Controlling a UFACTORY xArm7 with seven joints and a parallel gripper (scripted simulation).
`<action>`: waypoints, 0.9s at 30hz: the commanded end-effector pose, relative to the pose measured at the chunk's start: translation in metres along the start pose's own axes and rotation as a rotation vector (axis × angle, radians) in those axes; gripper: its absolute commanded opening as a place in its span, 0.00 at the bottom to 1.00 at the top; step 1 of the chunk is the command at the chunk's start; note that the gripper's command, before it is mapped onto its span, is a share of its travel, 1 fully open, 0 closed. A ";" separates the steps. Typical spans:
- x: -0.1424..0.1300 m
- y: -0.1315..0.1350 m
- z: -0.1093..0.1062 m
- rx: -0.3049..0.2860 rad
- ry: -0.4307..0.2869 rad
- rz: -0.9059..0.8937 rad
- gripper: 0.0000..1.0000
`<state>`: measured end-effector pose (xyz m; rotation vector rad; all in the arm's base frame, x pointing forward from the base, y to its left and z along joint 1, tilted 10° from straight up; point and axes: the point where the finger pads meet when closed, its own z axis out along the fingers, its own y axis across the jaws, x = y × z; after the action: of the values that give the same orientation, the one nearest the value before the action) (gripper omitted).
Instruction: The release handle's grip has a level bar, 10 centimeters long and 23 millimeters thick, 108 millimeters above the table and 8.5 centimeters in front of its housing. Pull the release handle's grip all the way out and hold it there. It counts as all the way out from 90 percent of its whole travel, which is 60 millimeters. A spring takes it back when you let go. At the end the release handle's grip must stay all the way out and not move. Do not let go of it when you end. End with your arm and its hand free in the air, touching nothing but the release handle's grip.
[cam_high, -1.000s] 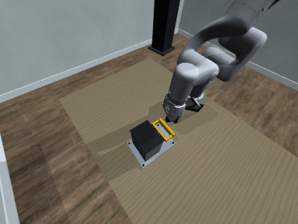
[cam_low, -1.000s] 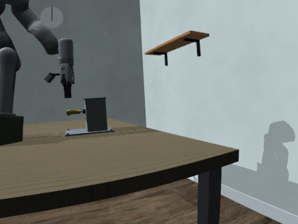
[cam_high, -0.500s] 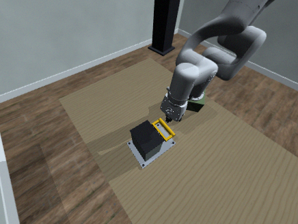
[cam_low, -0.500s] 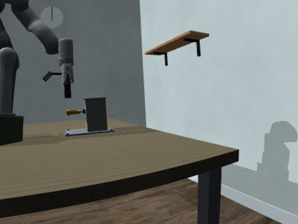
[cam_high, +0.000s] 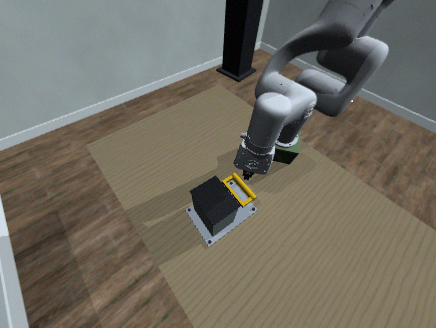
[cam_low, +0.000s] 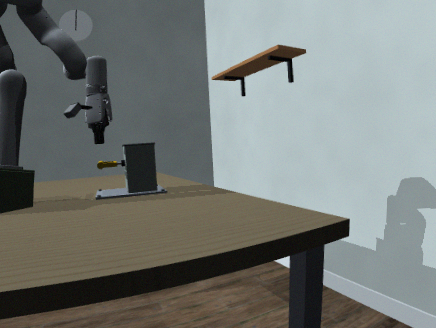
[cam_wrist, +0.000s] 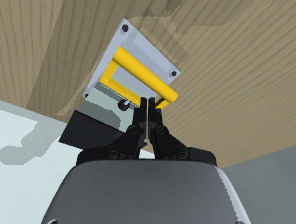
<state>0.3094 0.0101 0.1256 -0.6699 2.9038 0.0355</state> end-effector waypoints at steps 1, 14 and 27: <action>-0.001 0.000 0.000 -0.013 -0.010 -0.171 0.00; -0.001 0.000 0.002 -0.013 -0.011 -0.598 0.00; 0.000 0.001 0.004 -0.014 -0.011 -0.887 0.00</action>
<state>0.3088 0.0113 0.1206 -1.7646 2.4068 -0.0519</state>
